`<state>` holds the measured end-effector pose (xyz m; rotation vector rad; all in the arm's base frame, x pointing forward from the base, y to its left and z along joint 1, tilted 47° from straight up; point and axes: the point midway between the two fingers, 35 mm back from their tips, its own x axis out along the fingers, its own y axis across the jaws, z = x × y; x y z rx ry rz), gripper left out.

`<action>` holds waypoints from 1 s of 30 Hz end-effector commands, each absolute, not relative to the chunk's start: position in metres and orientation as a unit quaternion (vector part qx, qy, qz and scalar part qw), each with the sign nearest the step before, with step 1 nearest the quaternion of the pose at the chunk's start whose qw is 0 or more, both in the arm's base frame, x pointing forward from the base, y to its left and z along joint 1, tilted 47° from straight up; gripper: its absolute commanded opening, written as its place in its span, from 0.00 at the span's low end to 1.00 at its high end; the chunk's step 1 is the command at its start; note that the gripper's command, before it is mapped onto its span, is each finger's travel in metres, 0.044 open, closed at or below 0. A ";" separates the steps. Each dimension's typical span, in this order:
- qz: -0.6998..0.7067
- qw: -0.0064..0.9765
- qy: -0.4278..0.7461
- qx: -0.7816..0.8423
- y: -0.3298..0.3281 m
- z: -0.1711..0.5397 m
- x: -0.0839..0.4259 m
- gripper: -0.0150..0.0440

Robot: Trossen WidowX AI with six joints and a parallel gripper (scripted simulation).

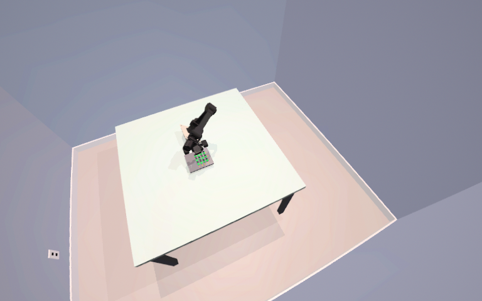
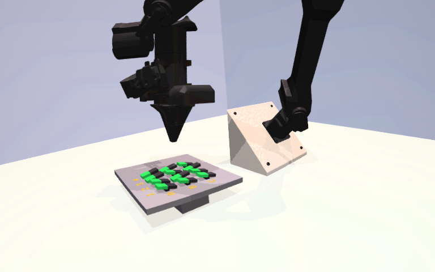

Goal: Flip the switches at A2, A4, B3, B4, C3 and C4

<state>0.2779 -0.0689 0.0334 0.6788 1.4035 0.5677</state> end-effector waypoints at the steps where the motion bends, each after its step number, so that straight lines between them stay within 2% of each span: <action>1: 0.257 0.670 0.630 0.298 -0.074 0.041 0.275 0.25; 8: 0.256 0.670 0.630 0.298 -0.092 0.023 0.274 0.25; 13: 0.253 0.678 0.621 0.301 -0.068 0.000 0.276 0.25; 30: 0.253 0.678 0.620 0.302 -0.054 -0.012 0.277 0.25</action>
